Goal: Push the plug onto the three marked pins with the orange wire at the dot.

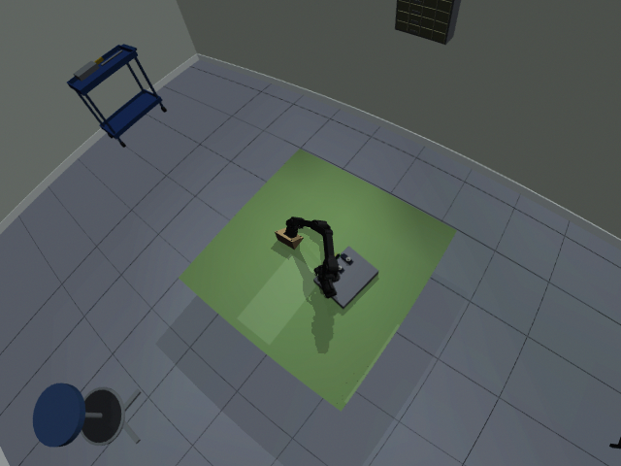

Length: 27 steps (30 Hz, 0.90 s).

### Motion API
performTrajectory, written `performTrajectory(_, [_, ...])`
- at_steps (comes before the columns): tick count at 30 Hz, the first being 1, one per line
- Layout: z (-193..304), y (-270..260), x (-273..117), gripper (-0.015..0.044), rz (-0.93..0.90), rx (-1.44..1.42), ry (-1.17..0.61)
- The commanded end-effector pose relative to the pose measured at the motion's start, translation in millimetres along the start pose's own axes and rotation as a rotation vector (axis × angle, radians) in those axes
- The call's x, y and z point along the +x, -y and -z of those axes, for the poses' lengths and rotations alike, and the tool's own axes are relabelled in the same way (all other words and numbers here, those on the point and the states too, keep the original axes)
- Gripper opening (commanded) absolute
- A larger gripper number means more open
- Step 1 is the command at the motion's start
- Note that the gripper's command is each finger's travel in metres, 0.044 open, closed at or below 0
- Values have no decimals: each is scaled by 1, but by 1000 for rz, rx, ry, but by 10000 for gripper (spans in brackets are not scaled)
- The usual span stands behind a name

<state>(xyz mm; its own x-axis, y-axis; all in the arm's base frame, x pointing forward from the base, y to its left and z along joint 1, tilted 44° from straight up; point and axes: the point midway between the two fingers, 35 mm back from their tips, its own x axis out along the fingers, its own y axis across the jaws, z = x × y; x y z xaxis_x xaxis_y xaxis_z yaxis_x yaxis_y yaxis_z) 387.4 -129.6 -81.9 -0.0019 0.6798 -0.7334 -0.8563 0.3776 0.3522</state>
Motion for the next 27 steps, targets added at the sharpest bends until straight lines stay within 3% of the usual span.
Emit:
performTrajectory(1, [-1,-2,8,115,-8,6,5])
performTrajectory(10, [-1,-2,8,42,-8,6,5])
performTrajectory(12, [-1,-2,6,0,-8,6,5])
performTrajectory(27, [0,-2,-50,0,-8,7,3])
